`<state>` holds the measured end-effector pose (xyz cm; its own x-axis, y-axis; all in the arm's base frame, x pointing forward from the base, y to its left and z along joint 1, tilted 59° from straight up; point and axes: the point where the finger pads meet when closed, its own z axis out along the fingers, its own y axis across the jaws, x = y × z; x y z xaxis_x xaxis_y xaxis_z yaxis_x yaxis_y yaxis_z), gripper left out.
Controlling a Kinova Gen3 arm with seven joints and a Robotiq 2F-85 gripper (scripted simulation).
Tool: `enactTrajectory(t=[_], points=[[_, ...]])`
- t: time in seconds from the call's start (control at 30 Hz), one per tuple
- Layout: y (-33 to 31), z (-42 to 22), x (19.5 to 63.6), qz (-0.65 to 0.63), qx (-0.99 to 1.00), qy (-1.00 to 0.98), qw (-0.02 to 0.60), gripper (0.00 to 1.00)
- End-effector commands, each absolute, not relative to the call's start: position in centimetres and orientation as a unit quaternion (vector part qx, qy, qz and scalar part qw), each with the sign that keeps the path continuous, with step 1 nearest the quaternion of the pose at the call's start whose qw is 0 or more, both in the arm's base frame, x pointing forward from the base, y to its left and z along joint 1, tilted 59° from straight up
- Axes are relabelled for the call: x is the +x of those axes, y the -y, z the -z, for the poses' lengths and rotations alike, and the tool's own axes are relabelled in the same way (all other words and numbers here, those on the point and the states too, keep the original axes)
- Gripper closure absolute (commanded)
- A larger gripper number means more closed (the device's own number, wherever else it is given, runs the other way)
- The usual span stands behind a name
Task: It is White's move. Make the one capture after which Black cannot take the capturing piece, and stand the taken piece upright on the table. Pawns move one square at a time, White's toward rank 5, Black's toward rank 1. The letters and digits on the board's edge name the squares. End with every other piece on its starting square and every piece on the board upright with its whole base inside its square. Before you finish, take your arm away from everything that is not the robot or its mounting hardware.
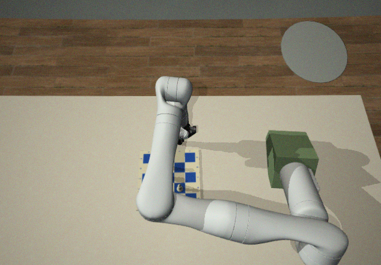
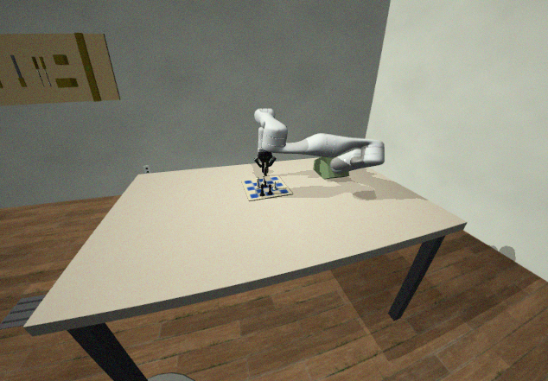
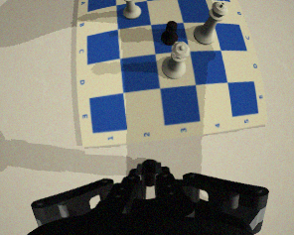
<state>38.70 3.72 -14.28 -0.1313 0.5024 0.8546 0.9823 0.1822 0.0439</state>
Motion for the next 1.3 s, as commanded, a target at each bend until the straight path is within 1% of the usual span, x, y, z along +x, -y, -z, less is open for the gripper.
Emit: enactTrajectory(t=[0.0, 1.27], points=[[-3.65, 14.26, 38.75, 0.329, -0.549, 0.677, 0.364, 1.00], [-3.97, 14.46, 38.69, 0.329, -0.549, 0.677, 0.364, 1.00]])
